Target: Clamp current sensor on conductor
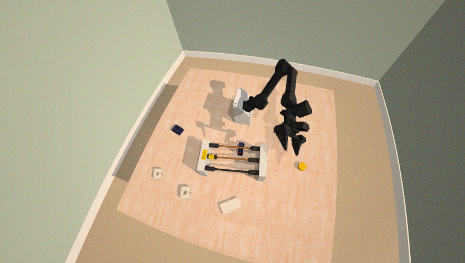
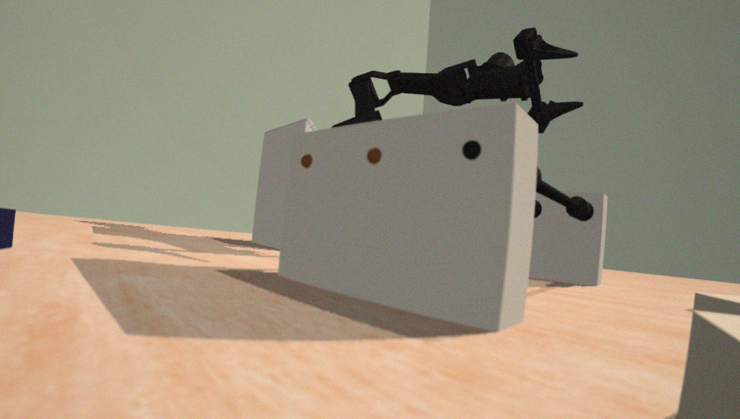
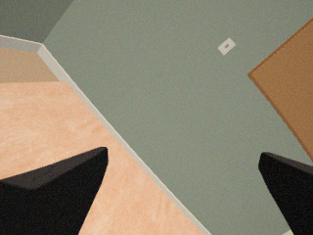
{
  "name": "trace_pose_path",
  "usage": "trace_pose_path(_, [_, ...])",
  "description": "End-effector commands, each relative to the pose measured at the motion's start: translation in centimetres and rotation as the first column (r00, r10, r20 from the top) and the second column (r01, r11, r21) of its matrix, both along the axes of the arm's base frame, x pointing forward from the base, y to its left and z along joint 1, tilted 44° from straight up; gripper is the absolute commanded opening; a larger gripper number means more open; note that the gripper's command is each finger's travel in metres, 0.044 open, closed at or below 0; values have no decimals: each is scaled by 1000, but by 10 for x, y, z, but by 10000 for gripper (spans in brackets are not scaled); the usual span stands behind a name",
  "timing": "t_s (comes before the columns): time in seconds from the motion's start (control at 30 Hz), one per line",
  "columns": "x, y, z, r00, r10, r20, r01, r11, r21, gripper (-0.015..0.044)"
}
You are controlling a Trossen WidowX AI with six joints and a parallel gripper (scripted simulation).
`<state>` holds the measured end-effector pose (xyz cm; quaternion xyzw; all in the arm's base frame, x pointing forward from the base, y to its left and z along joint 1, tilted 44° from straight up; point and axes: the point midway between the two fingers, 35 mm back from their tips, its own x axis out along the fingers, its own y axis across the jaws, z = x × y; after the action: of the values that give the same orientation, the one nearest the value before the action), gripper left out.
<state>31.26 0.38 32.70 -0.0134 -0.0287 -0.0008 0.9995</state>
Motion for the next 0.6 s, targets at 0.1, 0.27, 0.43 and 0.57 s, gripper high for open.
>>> trace_pose_path(0.1, [11, -10, -13, 999, -7, -51, 8, 1000, 24, 440])
trace_pose_path(0.27, [43, -49, -69, 955, -53, -293, 67, 997, 35, 440])
trace_pose_path(0.43, [58, -91, -124, 866, -72, -496, 134, 987, 91, 440])
trace_pose_path(0.57, [60, -120, -162, 785, -72, -615, 210, 965, 156, 440])
